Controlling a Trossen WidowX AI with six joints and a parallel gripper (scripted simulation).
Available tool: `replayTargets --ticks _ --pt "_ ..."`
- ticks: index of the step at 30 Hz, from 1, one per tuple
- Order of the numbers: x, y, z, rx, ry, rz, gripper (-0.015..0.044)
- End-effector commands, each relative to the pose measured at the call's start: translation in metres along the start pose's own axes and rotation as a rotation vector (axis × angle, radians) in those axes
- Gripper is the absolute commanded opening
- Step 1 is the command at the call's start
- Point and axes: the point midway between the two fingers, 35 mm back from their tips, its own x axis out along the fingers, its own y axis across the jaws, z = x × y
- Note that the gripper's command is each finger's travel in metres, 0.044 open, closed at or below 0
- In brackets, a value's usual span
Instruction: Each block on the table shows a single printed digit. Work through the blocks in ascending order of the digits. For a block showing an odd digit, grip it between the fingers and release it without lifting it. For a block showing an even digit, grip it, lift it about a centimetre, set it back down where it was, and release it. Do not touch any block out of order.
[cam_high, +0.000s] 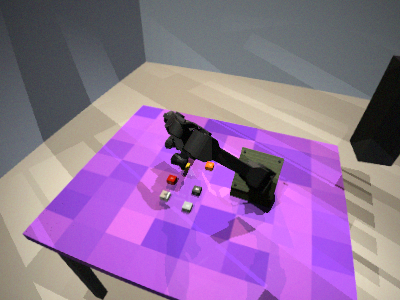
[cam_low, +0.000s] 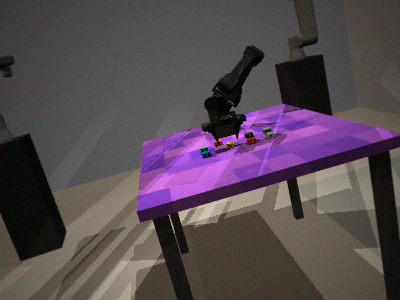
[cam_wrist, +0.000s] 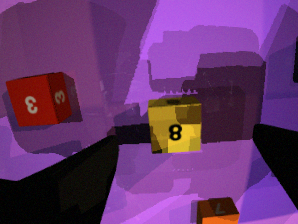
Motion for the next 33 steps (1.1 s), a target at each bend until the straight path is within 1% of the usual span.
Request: replayTargets --ticks 1,9,19,20,33 --pt "0.009 0.001 -0.002 0.006 0.006 0.008 0.0400" --pt "0.019 0.001 -0.002 0.006 0.006 0.009 0.0400" --pt "0.019 0.001 -0.002 0.006 0.006 0.009 0.0138" --pt "0.019 0.001 -0.002 0.006 0.006 0.009 0.0120" --pt "0.019 0.001 -0.002 0.006 0.006 0.009 0.0120"
